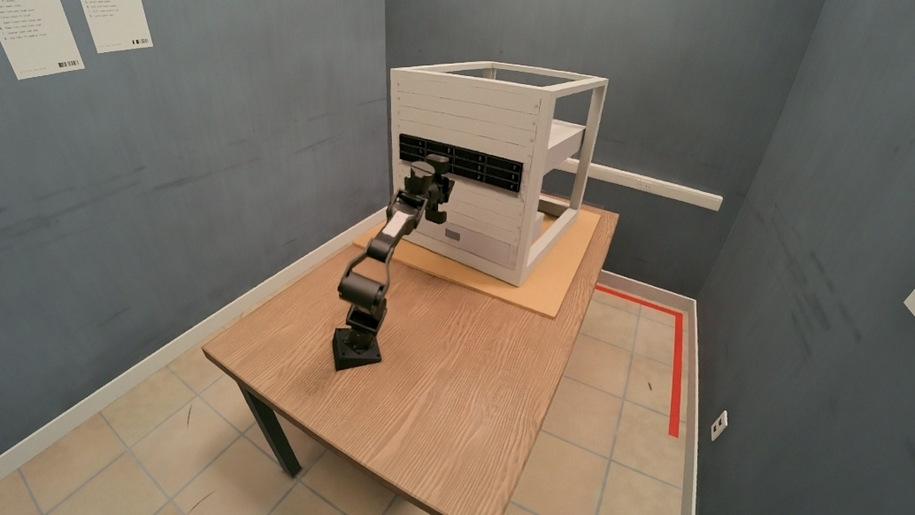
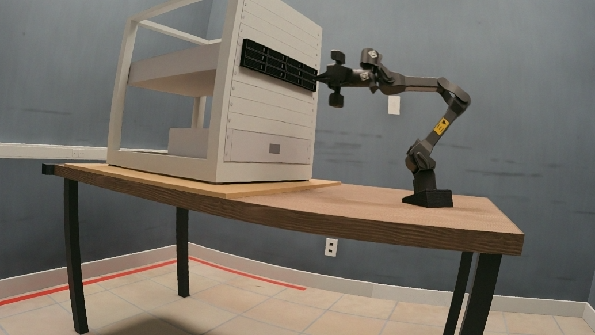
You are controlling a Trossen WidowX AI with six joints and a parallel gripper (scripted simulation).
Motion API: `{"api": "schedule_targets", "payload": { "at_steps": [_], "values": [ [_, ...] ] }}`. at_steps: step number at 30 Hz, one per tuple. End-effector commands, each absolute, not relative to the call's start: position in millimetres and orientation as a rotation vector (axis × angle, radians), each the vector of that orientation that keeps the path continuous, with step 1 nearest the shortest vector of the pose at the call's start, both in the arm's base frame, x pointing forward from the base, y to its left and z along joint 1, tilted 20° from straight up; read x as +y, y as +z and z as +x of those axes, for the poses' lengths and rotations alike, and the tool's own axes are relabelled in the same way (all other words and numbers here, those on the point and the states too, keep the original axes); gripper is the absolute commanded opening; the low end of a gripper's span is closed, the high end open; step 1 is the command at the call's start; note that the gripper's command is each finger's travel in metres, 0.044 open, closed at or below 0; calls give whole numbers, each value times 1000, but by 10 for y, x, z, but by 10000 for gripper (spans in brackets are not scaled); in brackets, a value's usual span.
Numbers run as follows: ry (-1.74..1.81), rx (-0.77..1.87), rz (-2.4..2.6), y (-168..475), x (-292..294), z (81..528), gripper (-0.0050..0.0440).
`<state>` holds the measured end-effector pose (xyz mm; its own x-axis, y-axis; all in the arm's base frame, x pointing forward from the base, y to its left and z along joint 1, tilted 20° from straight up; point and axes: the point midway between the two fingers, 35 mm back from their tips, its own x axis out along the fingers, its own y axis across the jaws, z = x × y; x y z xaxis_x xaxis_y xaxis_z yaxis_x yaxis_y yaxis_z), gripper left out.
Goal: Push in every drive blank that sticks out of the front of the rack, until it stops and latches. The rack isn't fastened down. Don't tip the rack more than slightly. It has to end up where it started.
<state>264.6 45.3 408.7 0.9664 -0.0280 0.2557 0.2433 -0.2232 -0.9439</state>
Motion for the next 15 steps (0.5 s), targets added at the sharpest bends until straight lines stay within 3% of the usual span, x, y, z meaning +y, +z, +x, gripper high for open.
{"api": "schedule_targets", "payload": {
  "at_steps": [1, 15],
  "values": [
    [-269, -167, -1772, 4021, 444, 2247, -50],
    [-267, -167, -1771, 3968, 427, 2137, -50]
  ]
}}
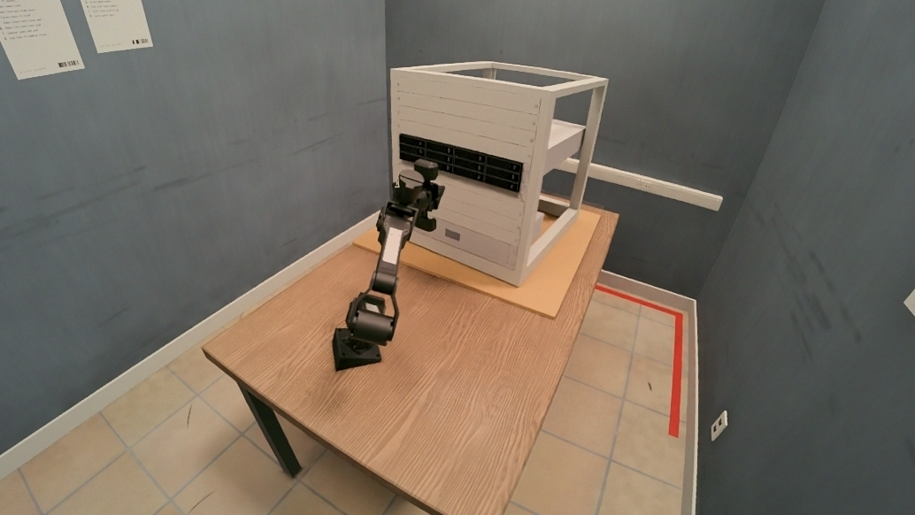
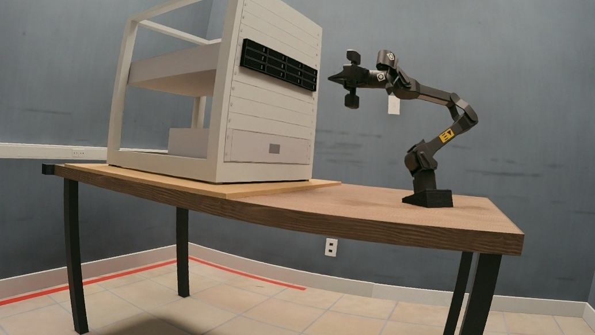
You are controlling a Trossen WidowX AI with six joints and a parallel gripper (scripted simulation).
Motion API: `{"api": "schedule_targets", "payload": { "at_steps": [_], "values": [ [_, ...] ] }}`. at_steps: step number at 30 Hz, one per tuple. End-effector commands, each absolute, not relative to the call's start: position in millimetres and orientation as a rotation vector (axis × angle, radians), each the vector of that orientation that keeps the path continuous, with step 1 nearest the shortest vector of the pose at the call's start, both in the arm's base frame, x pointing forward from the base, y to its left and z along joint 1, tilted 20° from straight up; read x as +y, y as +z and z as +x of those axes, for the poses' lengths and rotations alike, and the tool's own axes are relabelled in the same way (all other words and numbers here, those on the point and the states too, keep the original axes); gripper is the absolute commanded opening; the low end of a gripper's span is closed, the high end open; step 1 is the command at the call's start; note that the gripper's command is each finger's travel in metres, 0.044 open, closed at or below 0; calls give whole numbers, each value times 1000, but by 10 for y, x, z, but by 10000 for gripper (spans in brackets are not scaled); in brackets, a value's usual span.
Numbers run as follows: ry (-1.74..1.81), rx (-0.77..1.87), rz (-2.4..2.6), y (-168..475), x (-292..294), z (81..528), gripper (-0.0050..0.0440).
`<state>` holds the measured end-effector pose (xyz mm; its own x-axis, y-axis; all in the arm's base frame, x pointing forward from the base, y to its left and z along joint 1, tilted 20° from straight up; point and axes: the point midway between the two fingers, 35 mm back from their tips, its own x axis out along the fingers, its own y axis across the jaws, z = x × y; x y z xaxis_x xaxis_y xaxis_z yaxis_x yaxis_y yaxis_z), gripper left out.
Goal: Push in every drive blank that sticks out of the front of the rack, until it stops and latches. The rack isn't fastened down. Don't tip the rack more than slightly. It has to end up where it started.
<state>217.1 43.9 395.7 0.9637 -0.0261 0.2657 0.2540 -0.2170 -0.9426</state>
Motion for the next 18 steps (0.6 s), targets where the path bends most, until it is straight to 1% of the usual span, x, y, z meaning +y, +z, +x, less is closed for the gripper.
{"api": "schedule_targets", "payload": {
  "at_steps": [1, 9, 18],
  "values": [
    [-267, -167, -1771, 3968, 427, 2137, -50],
    [-267, -167, -1771, 3979, 426, 2173, -50],
    [-267, -167, -1771, 4061, 417, 2420, -50]
  ]
}}
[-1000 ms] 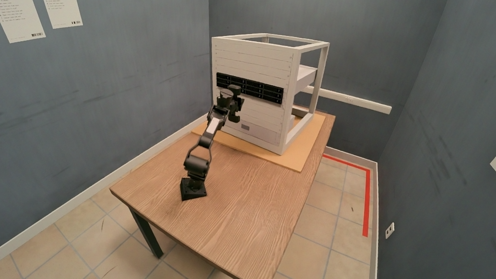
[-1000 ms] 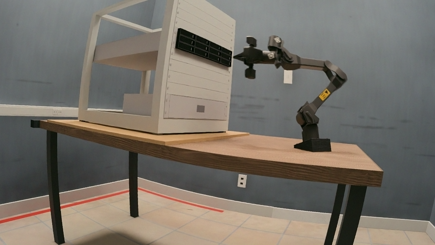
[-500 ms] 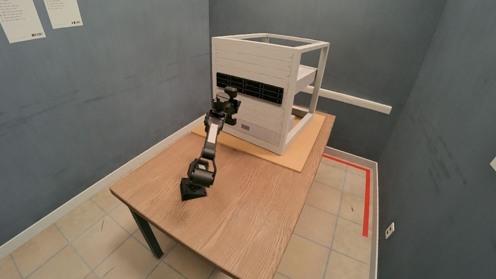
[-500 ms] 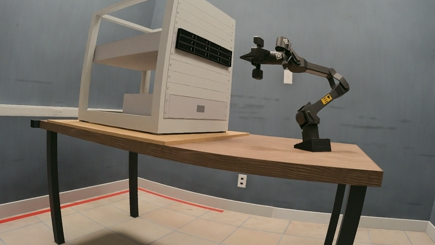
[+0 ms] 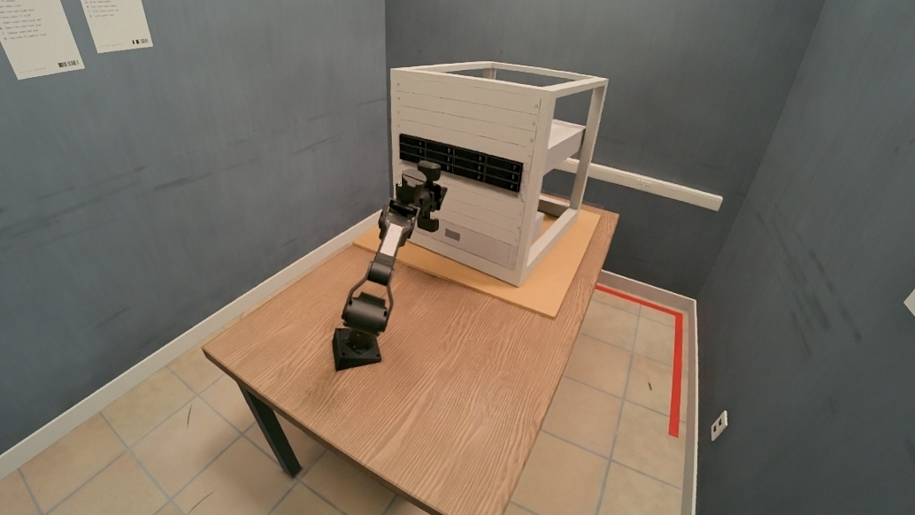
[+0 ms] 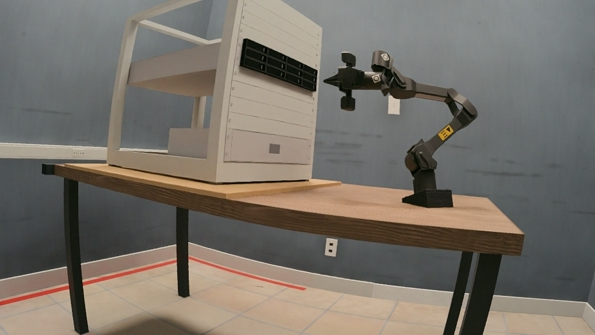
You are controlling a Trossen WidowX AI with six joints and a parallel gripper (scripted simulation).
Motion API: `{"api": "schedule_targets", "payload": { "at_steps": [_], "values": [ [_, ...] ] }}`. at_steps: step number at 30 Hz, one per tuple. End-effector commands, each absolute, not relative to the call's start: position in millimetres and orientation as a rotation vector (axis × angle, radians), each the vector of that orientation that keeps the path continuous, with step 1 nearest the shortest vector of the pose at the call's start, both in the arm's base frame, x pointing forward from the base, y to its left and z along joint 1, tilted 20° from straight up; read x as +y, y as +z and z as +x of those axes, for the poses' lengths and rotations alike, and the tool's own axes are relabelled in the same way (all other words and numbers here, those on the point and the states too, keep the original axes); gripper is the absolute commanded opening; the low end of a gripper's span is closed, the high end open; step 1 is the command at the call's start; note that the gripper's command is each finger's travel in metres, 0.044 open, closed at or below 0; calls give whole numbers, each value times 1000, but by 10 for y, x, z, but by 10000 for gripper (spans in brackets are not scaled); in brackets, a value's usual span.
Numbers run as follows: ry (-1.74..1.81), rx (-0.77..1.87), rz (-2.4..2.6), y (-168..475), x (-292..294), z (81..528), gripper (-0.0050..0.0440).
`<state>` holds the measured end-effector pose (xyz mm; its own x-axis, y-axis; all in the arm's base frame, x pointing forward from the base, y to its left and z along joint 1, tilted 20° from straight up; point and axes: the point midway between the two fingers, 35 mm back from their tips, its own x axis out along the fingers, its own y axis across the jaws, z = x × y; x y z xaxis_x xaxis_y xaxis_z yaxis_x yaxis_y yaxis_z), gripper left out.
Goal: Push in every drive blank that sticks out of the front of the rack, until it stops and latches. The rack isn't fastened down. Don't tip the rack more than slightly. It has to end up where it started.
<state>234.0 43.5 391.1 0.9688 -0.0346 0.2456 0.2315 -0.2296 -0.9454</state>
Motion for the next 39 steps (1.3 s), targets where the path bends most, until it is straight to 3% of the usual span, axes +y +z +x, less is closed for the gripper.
{"api": "schedule_targets", "payload": {
  "at_steps": [1, 21, 39],
  "values": [
    [-267, -167, -1771, 4075, 416, 2464, -50],
    [-267, -167, -1771, 4214, 400, 2938, -50],
    [-267, -167, -1771, 4225, 400, 2948, -50]
  ]
}}
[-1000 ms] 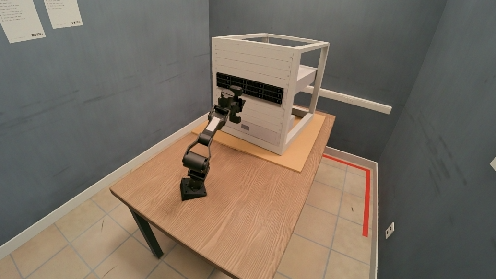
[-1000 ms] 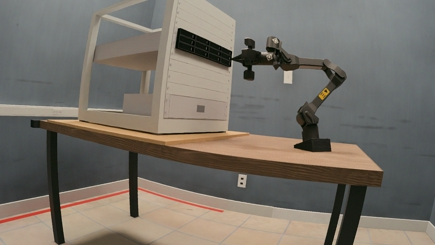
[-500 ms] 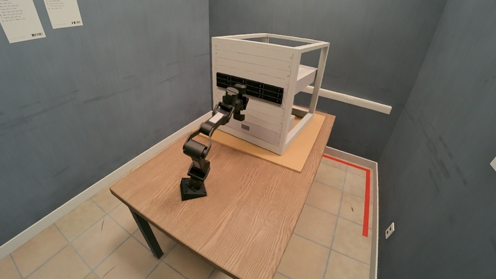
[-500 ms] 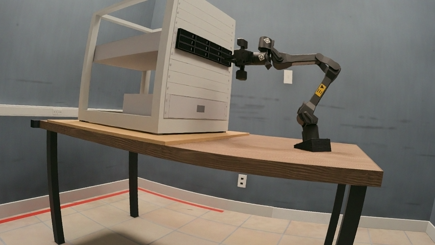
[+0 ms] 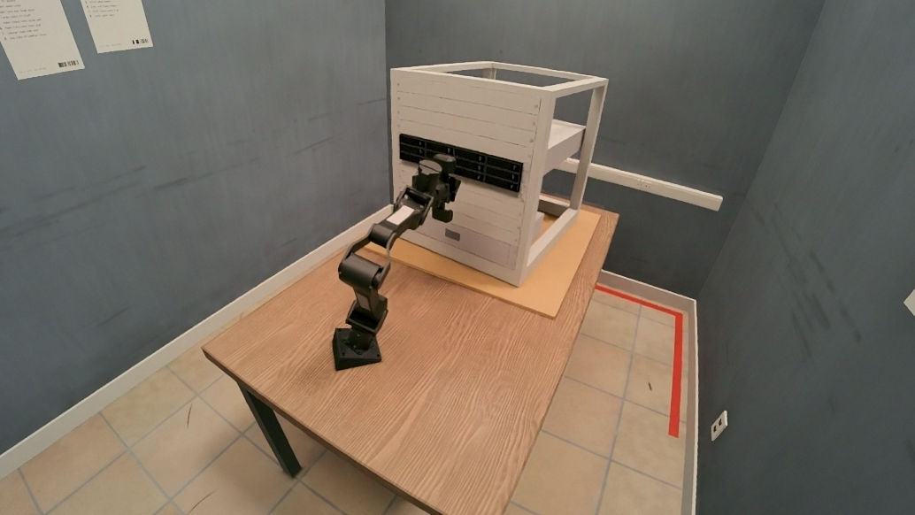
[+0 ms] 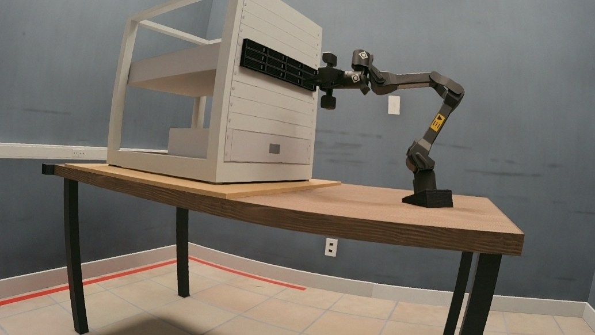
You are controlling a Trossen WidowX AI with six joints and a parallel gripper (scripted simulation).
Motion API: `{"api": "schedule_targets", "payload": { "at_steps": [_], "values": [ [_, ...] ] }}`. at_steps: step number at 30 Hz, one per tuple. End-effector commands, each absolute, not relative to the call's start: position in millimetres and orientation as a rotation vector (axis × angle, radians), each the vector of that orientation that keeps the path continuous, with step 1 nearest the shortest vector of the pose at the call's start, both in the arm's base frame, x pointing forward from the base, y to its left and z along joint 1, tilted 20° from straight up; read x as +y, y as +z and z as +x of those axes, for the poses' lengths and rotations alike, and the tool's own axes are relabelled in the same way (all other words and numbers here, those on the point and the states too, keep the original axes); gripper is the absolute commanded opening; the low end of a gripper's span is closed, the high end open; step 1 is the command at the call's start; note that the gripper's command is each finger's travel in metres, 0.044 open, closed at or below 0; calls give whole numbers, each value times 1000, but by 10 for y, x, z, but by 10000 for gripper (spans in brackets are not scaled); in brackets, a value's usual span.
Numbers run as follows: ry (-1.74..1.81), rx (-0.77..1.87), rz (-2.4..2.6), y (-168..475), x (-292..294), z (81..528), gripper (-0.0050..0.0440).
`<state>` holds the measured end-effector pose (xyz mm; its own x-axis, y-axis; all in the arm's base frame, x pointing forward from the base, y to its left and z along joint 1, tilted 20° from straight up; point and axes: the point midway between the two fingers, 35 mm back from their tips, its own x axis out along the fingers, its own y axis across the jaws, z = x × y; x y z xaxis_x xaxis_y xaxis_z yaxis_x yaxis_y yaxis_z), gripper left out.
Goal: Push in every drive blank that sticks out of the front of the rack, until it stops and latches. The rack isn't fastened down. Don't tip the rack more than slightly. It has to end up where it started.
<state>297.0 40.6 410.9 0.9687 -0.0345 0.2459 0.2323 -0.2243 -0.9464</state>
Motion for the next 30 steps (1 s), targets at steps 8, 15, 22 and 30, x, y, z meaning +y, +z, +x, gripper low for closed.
{"api": "schedule_targets", "payload": {
  "at_steps": [8, 15, 22, 30],
  "values": [
    [-267, -167, -1771, 4319, 408, 2949, -50],
    [-267, -167, -1771, 4319, 408, 2949, -50],
    [-267, -167, -1771, 4319, 408, 2950, -50],
    [-267, -167, -1771, 4333, 411, 3041, -50]
  ]
}}
